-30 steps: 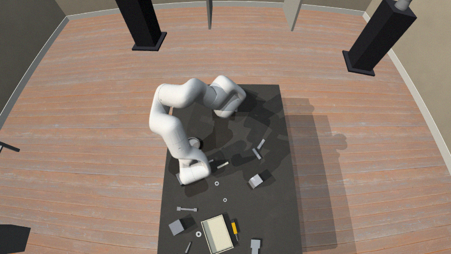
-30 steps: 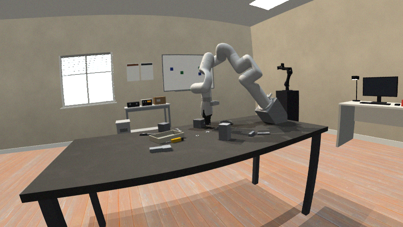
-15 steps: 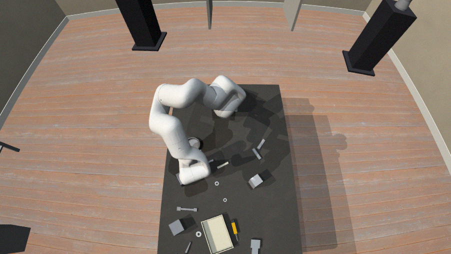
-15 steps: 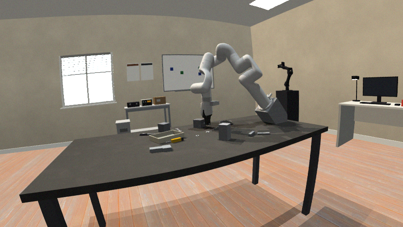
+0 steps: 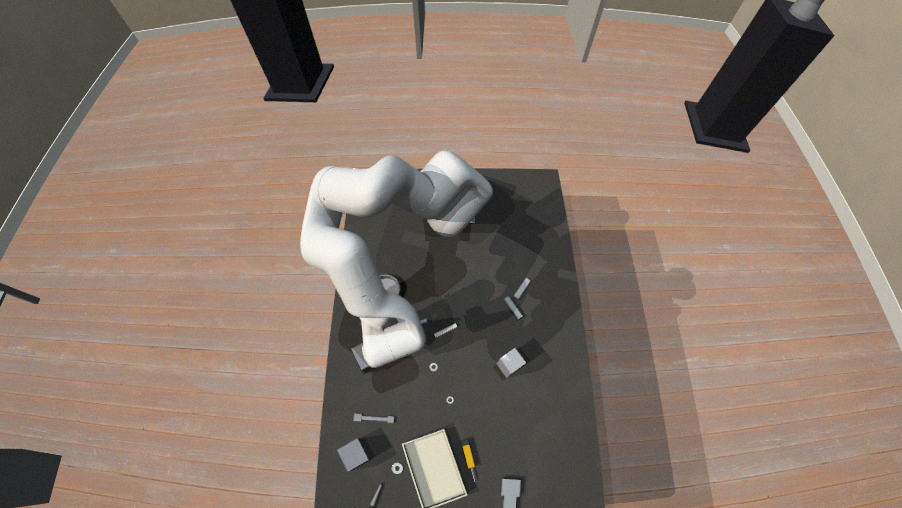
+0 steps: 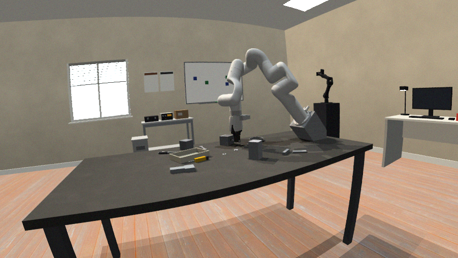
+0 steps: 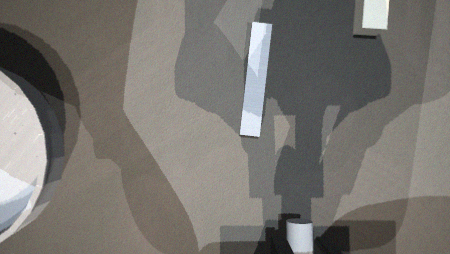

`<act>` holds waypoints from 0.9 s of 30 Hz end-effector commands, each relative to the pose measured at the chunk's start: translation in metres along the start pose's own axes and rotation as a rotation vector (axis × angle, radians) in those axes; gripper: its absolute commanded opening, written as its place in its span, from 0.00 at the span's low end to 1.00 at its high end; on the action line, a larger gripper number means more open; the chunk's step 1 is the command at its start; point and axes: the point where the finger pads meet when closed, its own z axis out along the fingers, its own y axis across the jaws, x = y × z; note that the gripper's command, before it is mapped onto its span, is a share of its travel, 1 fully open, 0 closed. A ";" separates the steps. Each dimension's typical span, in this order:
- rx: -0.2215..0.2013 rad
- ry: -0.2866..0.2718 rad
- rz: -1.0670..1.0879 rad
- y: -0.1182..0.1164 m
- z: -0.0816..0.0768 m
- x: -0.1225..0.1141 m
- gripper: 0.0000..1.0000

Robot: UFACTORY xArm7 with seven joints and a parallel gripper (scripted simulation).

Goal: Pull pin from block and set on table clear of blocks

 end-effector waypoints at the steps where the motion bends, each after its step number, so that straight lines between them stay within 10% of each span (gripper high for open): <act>1: -0.001 -0.002 0.000 0.000 -0.001 0.000 0.00; 27: -0.002 -0.002 0.001 0.000 0.000 0.007 0.00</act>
